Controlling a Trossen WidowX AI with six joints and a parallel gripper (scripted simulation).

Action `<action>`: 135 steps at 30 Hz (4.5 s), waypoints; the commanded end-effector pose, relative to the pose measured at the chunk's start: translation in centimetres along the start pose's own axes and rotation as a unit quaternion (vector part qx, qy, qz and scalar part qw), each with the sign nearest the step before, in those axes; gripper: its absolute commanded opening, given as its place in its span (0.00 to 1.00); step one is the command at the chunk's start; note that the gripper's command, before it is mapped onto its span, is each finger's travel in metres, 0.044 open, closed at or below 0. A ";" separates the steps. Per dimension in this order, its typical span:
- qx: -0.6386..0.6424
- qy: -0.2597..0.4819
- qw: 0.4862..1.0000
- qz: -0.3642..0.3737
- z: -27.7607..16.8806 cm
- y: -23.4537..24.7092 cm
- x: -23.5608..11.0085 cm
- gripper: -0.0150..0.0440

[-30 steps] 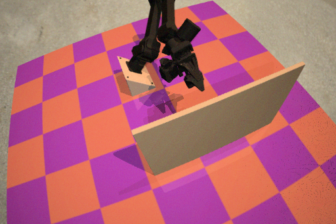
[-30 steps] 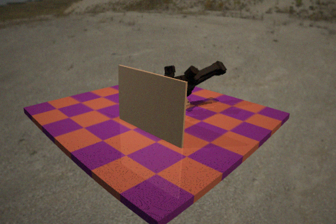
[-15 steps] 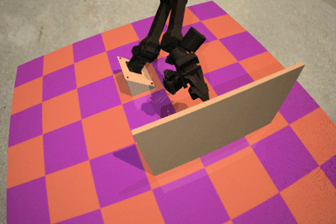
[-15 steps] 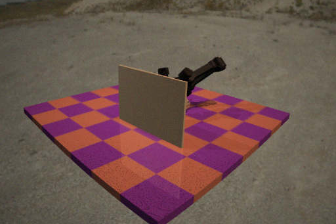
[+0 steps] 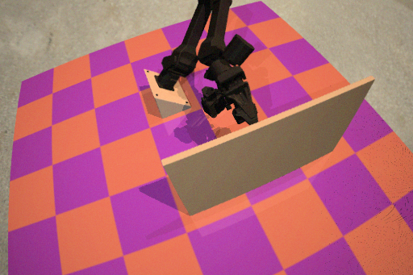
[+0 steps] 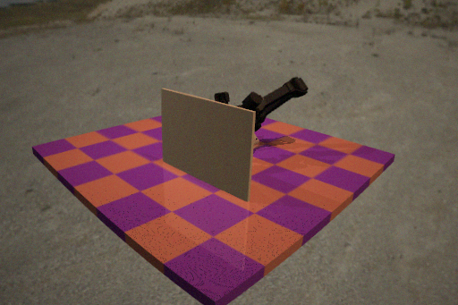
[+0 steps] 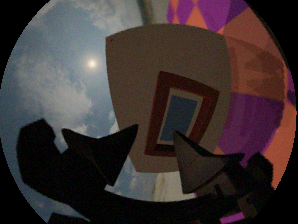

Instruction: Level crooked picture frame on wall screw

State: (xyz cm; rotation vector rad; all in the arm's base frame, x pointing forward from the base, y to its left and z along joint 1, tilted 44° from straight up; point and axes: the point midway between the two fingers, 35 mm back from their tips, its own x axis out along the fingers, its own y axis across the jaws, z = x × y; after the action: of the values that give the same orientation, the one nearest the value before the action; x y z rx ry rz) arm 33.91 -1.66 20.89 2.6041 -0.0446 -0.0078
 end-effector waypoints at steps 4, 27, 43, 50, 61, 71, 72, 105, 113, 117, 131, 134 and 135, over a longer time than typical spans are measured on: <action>0.003 0.000 1.000 0.002 -0.1 0.1 1.1 0.69; 0.003 0.001 1.000 0.002 0.0 0.1 3.6 0.69; 0.003 0.001 1.000 0.002 0.0 0.1 3.6 0.69; 0.003 0.001 1.000 0.002 0.0 0.1 3.6 0.69; 0.003 0.001 1.000 0.002 0.0 0.1 3.6 0.38; 0.003 0.001 1.000 0.002 0.0 0.1 3.6 0.25; 0.003 0.001 1.000 0.002 0.0 0.1 3.6 0.25; 0.003 0.001 1.000 0.002 0.0 0.9 3.6 0.25; 0.003 0.001 1.000 0.002 0.0 0.9 3.6 0.25; 0.003 0.001 1.000 0.002 0.0 0.8 3.6 0.25; 0.003 0.001 1.000 0.002 0.0 0.7 3.6 0.25; 0.003 0.001 1.000 0.002 -0.1 0.7 3.6 0.25; 0.003 0.001 1.000 0.002 -0.1 0.8 3.6 0.25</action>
State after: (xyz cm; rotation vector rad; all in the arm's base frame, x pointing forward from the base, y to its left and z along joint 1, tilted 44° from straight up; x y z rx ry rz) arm 37.50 -2.26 21.21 2.6045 -0.0373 -0.0073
